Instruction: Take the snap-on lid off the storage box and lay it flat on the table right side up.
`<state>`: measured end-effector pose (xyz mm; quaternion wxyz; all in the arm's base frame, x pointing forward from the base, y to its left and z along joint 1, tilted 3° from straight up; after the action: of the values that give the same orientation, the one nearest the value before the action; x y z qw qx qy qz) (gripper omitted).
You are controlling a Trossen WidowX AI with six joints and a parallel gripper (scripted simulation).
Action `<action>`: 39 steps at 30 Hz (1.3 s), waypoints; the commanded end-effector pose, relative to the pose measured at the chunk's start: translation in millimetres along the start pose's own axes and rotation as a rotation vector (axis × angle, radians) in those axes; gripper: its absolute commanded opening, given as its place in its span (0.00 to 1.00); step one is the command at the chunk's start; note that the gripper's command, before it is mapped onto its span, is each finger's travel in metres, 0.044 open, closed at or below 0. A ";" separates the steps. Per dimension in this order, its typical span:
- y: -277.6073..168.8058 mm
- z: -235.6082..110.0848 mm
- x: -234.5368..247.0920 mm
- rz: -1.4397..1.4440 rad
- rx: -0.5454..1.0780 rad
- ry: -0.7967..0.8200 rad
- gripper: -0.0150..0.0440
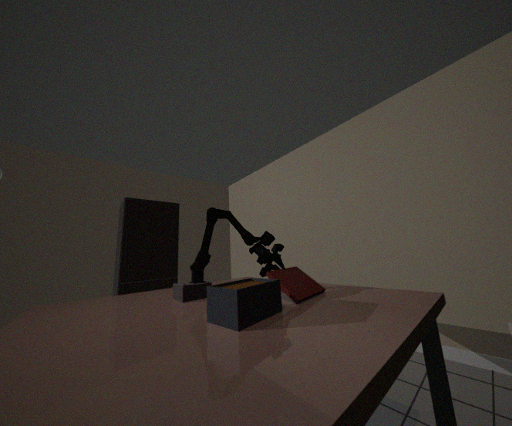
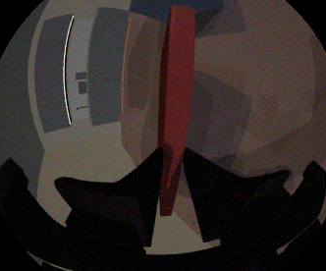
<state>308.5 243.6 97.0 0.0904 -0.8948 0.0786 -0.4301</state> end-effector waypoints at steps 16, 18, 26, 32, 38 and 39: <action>8.2 14.7 -22.5 -0.013 -0.020 -0.027 0.25; 8.5 15.7 -23.8 -0.013 -0.020 -0.027 0.25; 9.6 19.7 -28.7 -0.013 -0.020 -0.027 0.25; 10.5 22.6 -32.5 -0.013 -0.020 -0.027 0.25; 11.3 25.6 -36.2 -0.013 -0.020 -0.027 0.25; 11.5 26.1 -36.8 -0.013 -0.020 -0.027 0.25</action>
<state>307.9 244.8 61.7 0.0872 -0.8969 0.0794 -0.4263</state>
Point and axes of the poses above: the point midway between the two fingers, 35 mm back from their tips, its own z axis out along the fingers, its own x axis across the jaws, y = z × x, the point moved 4 cm from there along -z, back along the fingers, and after that the axes turned 11 degrees about z, right-handed, at the moved point
